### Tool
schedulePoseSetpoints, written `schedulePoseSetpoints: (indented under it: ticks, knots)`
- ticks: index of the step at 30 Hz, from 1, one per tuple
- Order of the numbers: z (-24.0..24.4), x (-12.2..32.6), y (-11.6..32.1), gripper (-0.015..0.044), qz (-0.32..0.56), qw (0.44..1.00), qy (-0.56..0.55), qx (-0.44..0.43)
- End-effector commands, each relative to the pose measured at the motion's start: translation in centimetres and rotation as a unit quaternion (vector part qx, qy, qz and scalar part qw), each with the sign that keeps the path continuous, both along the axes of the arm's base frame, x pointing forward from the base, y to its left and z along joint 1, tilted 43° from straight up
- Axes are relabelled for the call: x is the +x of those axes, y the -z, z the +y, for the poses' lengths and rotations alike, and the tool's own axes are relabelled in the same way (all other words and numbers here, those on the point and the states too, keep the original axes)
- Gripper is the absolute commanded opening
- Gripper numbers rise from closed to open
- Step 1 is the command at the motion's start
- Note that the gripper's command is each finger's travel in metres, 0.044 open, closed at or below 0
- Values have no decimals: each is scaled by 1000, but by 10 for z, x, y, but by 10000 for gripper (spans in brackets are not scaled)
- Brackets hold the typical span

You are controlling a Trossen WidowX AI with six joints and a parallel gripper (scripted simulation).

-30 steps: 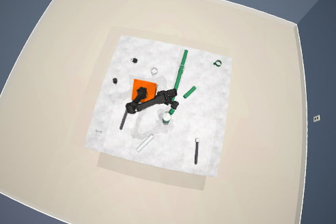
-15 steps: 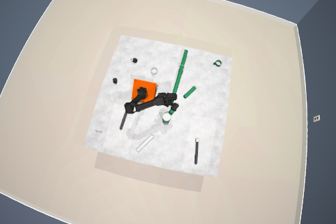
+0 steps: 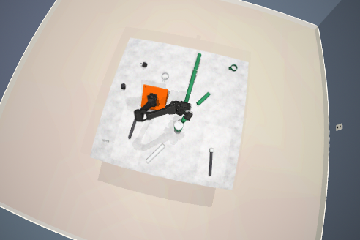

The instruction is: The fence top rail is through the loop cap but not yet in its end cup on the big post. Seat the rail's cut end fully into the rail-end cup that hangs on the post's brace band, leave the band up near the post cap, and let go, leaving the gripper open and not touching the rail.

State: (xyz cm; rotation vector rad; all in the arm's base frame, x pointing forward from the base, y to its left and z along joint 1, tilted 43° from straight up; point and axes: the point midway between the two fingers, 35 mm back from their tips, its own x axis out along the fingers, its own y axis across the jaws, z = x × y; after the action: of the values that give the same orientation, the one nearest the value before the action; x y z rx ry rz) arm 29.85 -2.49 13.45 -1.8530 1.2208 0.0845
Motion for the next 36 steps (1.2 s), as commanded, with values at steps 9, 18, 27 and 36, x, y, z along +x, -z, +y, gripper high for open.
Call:
schedulePoseSetpoints:
  ticks: [9,18,27,36]
  knots:
    - [-14,8,11,440,4,1000,-2,-1]
    - [-26,14,16,440,2,1000,-3,-4]
    - [-30,16,18,309,1,1000,-3,-6]
    - [-30,16,18,112,1,1000,-3,-6]
